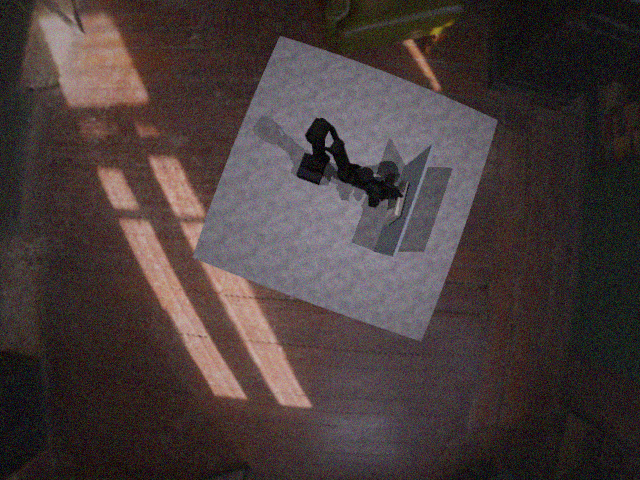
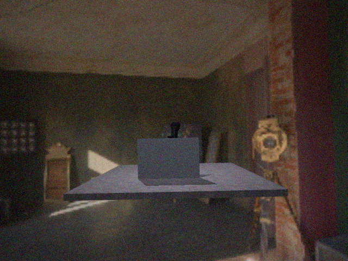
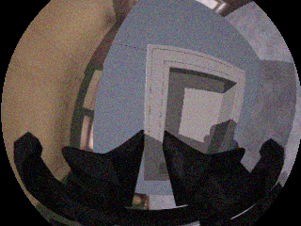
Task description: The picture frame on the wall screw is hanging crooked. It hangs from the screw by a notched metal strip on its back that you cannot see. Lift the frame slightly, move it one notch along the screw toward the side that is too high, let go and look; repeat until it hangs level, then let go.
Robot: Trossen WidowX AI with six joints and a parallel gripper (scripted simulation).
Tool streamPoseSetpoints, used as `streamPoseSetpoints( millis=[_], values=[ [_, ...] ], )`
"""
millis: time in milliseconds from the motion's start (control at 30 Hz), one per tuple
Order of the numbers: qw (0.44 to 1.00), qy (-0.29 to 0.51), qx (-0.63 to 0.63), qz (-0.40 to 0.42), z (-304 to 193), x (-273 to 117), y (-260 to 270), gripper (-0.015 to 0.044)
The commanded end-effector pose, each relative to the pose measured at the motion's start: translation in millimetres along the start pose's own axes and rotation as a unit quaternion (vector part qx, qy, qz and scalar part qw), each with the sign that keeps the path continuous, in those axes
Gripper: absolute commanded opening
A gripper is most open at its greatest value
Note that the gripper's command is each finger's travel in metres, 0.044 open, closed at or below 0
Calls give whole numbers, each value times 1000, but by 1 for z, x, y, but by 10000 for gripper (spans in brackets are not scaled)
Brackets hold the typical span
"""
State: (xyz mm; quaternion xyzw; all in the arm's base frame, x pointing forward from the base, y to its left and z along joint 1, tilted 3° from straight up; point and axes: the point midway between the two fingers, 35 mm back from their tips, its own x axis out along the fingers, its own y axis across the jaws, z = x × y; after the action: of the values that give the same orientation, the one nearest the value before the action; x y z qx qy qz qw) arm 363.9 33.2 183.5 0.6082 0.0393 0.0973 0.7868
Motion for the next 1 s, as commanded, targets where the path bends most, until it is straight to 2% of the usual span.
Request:
streamPoseSetpoints(
  millis=[0,967],
  values=[
    [1000,0,0,6,1,0,4,0],
    [1000,0,0,6,5,0,4,0]
  ],
)
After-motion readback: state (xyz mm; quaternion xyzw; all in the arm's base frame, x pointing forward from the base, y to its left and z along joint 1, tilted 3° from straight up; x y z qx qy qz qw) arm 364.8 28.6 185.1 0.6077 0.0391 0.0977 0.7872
